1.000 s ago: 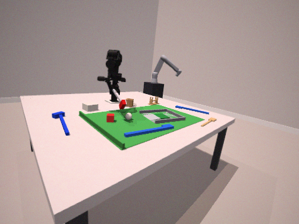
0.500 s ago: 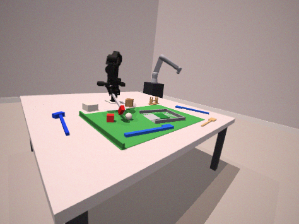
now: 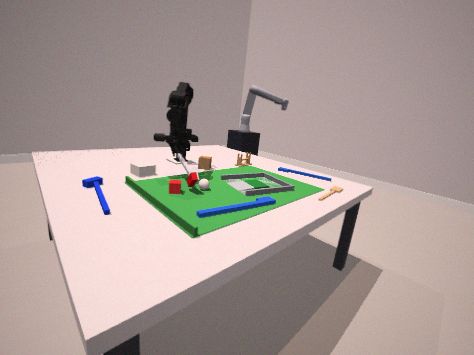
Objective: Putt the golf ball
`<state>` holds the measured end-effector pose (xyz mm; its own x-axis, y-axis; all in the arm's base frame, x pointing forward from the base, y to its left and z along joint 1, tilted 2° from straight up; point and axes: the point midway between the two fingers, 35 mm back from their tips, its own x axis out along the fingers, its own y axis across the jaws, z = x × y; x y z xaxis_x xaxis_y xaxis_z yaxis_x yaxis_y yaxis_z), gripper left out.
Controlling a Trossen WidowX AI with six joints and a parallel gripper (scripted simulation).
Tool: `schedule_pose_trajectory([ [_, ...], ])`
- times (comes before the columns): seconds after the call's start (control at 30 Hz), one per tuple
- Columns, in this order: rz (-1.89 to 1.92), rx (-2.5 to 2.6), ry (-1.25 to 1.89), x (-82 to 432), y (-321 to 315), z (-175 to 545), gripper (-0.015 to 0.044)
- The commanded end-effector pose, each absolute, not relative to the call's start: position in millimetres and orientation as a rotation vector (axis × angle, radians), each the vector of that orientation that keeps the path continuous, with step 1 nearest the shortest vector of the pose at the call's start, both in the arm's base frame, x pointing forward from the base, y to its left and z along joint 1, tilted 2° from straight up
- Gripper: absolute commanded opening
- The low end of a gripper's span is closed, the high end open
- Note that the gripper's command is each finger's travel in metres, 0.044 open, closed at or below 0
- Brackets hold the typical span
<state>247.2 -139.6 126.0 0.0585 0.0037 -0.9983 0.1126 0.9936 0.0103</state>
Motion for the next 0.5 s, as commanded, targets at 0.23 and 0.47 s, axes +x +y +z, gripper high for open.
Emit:
schedule_pose_trajectory([
  [0.23, -0.083, 0.094, 1.511, 247.4, -139.4, 116.5, 0.0000],
  [0.47, -0.083, 0.094, 1.511, 247.4, -139.4, 116.5, 0.0000],
])
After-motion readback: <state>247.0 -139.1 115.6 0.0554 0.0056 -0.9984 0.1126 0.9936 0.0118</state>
